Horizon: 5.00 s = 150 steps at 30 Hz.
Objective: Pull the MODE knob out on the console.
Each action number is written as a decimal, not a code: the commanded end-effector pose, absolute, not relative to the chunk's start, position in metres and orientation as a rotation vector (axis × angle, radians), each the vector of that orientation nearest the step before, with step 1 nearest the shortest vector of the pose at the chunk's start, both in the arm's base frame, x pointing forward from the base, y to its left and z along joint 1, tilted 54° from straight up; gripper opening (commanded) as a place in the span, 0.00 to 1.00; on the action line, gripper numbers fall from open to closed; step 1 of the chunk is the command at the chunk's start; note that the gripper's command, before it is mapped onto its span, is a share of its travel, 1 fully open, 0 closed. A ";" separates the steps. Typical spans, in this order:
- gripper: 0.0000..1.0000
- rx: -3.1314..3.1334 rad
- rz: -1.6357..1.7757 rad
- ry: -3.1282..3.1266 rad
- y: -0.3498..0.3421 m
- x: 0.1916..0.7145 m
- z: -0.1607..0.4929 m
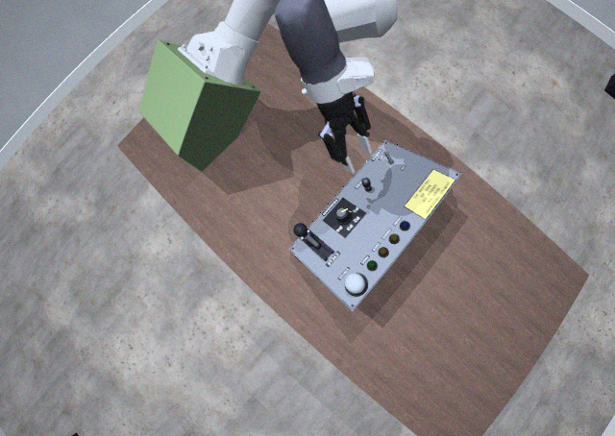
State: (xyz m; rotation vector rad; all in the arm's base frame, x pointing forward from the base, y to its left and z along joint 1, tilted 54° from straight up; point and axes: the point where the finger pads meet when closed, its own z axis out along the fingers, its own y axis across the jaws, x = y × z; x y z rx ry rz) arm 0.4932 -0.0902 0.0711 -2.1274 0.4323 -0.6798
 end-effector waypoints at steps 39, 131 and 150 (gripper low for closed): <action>0.44 -2.126 -0.676 0.444 -0.092 0.493 0.071; 0.44 -2.128 -0.676 0.445 -0.018 0.569 0.008; 0.44 -2.128 -0.676 0.445 -0.018 0.569 0.008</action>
